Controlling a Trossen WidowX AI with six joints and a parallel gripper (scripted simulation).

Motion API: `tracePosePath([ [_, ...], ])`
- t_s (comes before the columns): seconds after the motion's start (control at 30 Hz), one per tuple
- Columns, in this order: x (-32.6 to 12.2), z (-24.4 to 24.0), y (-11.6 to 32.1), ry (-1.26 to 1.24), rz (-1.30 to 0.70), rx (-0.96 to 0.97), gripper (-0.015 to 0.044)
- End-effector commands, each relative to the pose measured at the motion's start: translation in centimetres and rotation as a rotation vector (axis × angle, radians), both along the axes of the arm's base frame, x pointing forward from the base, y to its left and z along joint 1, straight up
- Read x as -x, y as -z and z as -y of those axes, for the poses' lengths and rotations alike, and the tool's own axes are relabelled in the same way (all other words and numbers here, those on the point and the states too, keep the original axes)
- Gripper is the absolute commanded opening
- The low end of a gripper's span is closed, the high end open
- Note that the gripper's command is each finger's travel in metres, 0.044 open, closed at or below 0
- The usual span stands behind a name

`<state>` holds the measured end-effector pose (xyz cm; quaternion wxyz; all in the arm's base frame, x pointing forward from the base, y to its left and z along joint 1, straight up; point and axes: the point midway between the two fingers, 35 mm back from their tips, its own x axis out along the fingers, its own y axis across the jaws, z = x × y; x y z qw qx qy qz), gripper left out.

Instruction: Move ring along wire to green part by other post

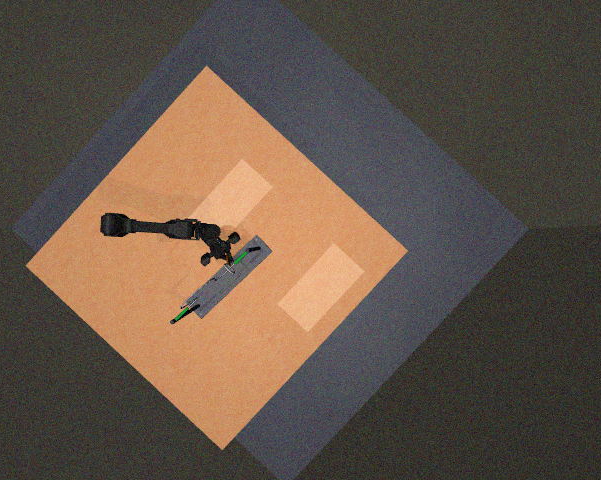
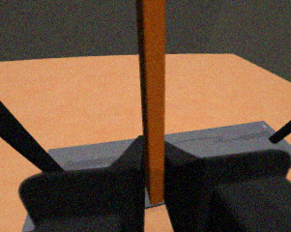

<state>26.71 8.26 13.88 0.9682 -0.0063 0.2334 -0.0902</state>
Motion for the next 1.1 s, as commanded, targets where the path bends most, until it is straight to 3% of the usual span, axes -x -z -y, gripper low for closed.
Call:
tracePosePath([
  [0.0,-0.1,-0.4,-0.1,0.005,0.004,-0.009,-0.015],
  [1.07,-0.3,-3.7,-0.1,0.007,0.01,-0.016,-0.015],
])
